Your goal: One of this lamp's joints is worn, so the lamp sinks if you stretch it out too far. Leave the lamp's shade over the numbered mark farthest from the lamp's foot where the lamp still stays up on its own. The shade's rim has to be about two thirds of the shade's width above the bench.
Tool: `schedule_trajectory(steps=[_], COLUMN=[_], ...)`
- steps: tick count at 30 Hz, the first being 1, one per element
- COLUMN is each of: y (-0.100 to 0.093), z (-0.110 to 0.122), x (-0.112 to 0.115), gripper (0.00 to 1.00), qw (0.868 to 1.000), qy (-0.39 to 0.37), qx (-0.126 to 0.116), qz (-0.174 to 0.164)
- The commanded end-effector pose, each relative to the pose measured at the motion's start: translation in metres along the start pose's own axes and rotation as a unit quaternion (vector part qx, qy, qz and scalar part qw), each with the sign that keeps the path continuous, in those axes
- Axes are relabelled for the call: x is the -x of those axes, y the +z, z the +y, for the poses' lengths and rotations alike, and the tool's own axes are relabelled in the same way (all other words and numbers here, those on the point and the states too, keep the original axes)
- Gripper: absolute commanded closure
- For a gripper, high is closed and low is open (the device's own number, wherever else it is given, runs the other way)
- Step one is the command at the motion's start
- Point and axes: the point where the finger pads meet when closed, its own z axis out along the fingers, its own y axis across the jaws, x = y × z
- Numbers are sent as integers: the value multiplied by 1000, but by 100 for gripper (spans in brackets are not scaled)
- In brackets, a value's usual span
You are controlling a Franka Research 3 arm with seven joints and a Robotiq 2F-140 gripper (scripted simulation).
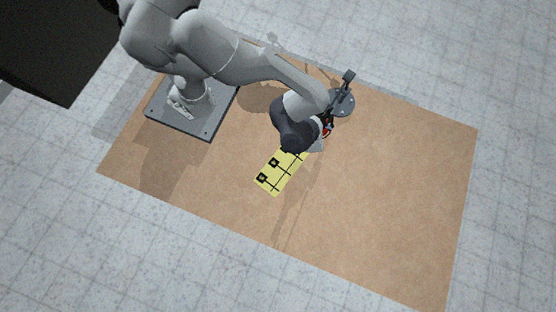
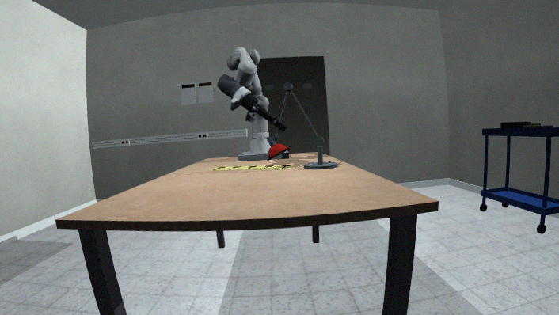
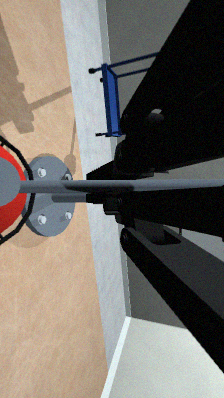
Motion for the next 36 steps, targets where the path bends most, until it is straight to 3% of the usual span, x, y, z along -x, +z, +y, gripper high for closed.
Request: schedule_trajectory(steps=[1, 11, 36], y=[-12, -28, -32], z=[-3, -4, -7], x=[-12, -29, -32], gripper=[90, 90, 90], qw=[1000, 1000, 1000], qy=[-4, -6, -6], qx=[-3, 0, 0], qz=[2, 2, 2])
